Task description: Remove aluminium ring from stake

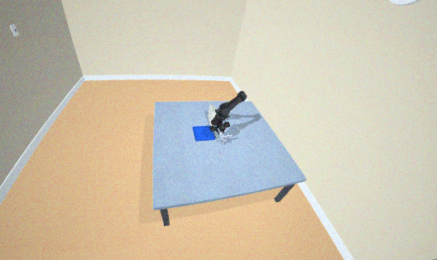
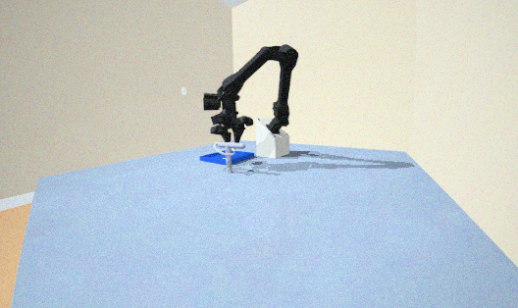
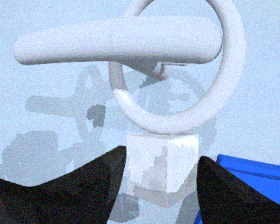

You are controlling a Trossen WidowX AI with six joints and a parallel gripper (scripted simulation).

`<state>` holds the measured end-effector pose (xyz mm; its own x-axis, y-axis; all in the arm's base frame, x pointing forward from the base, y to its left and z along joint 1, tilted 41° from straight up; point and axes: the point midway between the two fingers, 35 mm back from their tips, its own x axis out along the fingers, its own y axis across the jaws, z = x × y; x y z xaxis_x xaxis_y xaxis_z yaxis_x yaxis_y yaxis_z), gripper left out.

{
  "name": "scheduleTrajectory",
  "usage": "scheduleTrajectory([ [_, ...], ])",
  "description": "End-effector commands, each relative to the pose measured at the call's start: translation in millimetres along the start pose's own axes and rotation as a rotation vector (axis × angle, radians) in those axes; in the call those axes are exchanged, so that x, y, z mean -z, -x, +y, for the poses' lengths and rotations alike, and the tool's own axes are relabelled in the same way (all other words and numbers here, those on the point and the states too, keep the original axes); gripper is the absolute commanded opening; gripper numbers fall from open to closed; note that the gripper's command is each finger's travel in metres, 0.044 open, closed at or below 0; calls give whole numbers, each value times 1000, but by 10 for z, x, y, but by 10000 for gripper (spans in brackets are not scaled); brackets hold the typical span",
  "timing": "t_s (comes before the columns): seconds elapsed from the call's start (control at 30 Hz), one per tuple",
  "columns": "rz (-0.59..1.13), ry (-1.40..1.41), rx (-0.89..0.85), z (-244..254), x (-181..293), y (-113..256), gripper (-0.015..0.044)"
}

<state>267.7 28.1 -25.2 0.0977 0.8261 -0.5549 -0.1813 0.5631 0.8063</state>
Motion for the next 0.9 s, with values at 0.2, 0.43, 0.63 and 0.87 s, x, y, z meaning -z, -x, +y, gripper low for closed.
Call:
scheduleTrajectory([
  [0.2, -7, 12, 49, 68, -17, 58, 0],
  [0.43, -10, 21, 85, 127, -15, 68, 0],
  [0.63, -12, 30, 124, 185, -9, 53, 0],
  [0.87, -16, 43, 181, 268, 3, 25, 0],
])
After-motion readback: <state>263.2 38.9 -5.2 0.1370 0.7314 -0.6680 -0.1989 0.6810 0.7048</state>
